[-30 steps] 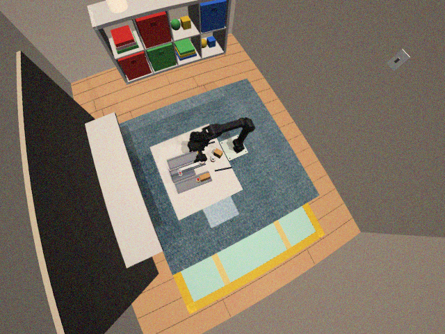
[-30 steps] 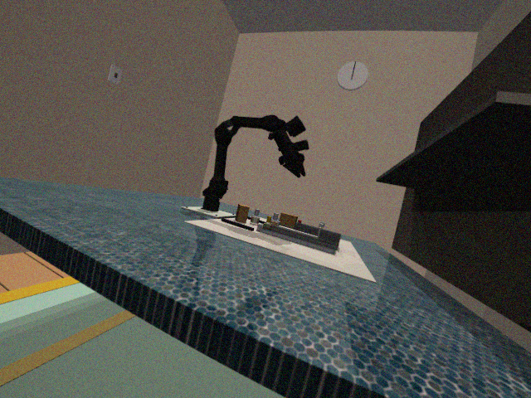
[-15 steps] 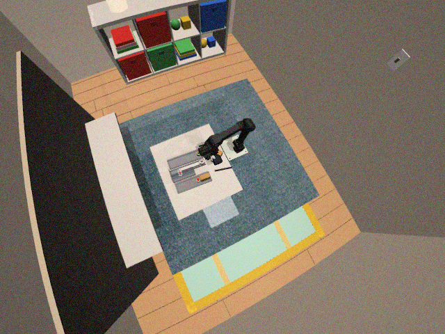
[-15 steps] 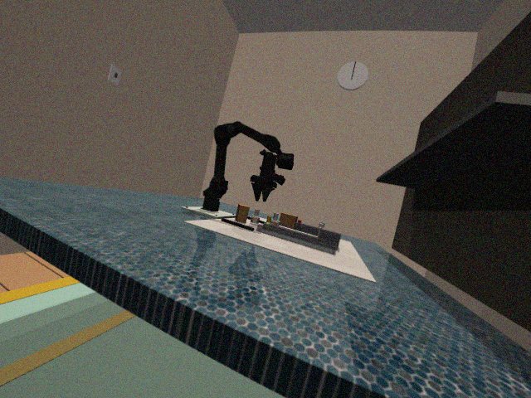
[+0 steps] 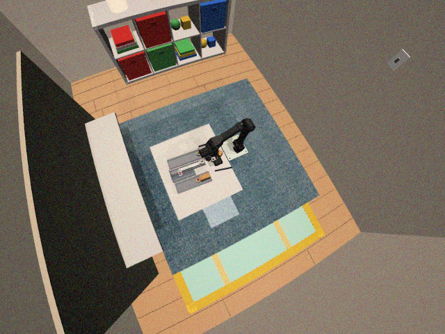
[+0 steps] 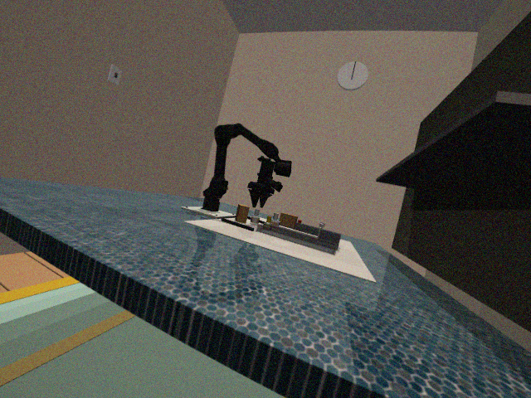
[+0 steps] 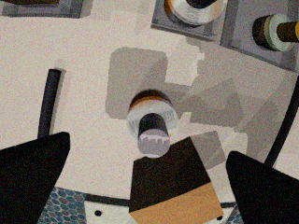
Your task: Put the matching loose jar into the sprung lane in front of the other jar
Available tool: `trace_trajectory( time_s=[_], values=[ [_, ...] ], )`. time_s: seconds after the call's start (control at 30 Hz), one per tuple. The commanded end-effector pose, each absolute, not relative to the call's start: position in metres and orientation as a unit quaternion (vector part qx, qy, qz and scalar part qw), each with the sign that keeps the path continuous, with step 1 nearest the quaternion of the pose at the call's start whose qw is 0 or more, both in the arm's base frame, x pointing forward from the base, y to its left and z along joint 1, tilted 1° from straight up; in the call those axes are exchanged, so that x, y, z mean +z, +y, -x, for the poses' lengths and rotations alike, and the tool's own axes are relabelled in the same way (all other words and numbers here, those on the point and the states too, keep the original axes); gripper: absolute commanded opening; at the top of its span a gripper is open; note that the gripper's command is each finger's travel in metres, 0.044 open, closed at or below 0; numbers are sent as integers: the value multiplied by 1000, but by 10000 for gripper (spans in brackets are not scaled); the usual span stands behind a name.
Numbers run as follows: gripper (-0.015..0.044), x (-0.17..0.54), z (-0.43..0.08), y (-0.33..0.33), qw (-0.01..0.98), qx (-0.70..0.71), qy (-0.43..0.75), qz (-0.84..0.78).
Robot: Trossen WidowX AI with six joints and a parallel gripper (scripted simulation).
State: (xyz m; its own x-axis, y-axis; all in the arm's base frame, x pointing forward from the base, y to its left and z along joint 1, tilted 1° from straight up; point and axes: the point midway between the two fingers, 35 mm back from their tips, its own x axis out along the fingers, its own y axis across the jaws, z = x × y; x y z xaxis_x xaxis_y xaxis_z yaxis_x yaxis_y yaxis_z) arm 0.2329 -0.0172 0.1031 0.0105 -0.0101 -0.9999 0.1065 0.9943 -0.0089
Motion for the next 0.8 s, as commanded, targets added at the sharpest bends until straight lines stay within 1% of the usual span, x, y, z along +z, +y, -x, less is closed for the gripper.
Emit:
trace_trajectory(
  time_s=[0.0, 0.77],
  values=[
    [440, 93, -234, -18, 709, -41, 704, -30],
    [440, 57, -234, -19, 709, -41, 704, -30]
  ],
)
